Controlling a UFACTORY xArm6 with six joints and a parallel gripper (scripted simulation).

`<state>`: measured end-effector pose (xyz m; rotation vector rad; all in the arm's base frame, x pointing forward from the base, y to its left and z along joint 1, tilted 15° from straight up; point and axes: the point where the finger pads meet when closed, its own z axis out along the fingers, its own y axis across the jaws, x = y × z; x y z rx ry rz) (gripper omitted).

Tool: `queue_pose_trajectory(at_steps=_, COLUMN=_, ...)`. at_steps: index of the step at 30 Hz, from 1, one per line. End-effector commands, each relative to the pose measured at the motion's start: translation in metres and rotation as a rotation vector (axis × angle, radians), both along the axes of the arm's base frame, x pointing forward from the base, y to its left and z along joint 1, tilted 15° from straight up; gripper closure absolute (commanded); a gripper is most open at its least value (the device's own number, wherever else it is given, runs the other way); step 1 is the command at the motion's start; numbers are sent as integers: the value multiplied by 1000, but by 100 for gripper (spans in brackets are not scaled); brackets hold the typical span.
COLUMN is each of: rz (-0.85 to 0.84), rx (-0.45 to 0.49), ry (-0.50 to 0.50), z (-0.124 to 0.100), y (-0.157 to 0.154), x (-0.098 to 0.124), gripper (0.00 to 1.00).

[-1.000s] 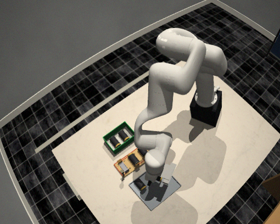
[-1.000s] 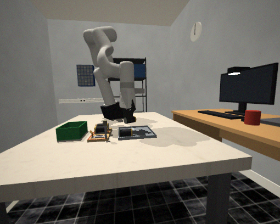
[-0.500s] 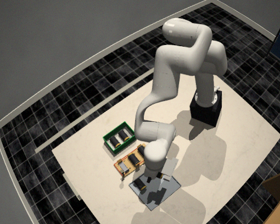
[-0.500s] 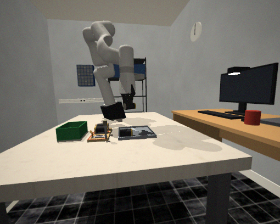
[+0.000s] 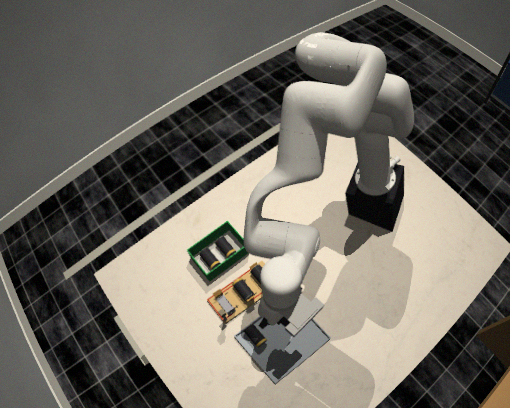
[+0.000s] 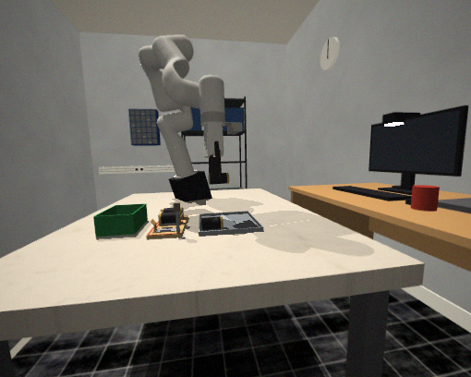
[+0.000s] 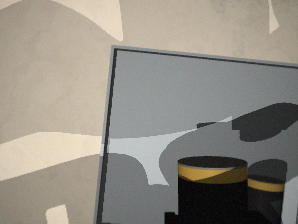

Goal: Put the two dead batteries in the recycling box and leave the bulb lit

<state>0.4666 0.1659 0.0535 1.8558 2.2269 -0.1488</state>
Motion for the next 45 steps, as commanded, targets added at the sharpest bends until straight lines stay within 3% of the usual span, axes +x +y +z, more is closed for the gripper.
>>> queue_pose_trajectory(at_steps=1, rz=-118, rx=9, ry=-40, z=2, y=1, x=1, gripper=72)
queue_pose_trajectory(at_steps=15, rz=-137, rx=12, ry=-45, z=3, y=-2, x=3, gripper=72)
queue_pose_trajectory(at_steps=19, rz=-137, rx=12, ry=-45, z=11, y=-27, x=18, gripper=72)
queue_pose_trajectory(at_steps=24, rz=-137, rx=12, ry=-45, z=30, y=-86, x=51, gripper=72)
queue_pose_trajectory(at_steps=26, rz=-137, rx=12, ry=-45, z=30, y=-86, x=51, gripper=72)
queue_pose_trajectory(at_steps=32, rz=-137, rx=12, ry=-45, z=47, y=-140, x=83, gripper=72)
queue_pose_trajectory(at_steps=45, rz=-137, rx=12, ry=-45, z=49, y=-147, x=87, gripper=72)
